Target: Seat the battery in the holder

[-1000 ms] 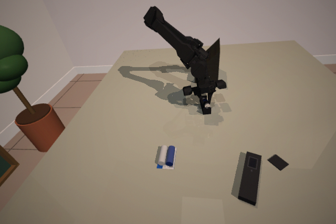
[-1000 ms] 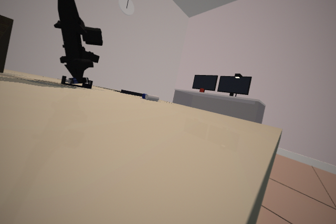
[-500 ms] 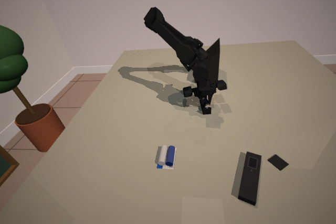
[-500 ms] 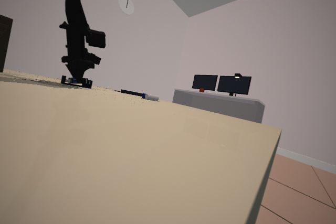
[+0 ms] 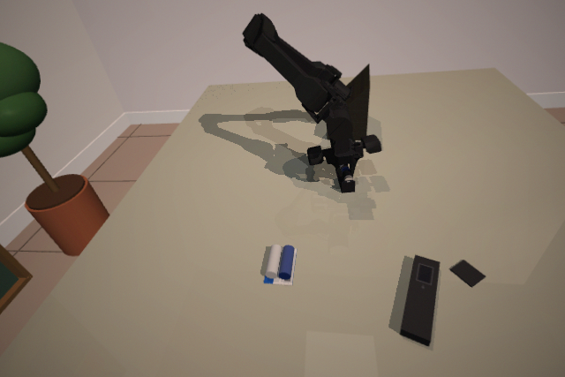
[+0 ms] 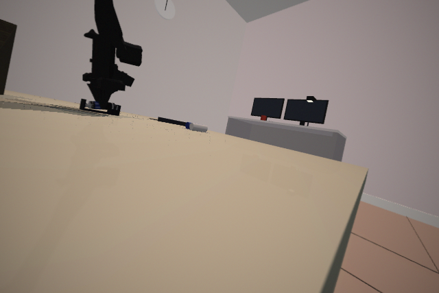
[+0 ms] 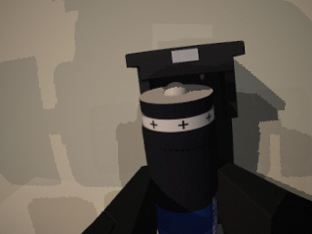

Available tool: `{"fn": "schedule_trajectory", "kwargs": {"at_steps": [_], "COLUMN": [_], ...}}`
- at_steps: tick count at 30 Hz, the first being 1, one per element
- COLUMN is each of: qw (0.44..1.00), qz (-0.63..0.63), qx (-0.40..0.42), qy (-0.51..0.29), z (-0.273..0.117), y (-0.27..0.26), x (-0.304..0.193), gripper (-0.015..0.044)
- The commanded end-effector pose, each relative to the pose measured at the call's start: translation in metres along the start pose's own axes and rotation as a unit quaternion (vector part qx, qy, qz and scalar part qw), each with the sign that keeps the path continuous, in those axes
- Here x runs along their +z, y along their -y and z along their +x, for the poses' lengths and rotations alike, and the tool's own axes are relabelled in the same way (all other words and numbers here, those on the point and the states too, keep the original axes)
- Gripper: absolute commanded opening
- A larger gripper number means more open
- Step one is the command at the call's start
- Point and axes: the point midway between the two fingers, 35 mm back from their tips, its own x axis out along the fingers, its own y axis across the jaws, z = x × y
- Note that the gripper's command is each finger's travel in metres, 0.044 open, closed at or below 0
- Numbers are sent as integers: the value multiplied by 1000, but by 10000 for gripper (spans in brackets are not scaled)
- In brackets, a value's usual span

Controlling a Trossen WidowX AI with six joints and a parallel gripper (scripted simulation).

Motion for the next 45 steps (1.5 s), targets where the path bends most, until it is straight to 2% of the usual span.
{"fn": "schedule_trajectory", "kwargs": {"at_steps": [1, 26, 45], "qw": [1000, 997, 996], "qz": [-3, 2, 3], "qx": [-2, 3, 5], "qy": [-22, -83, -89], "z": [4, 4, 5], "y": [1, 6, 6], "x": [-6, -3, 6], "gripper": [84, 84, 84]}}
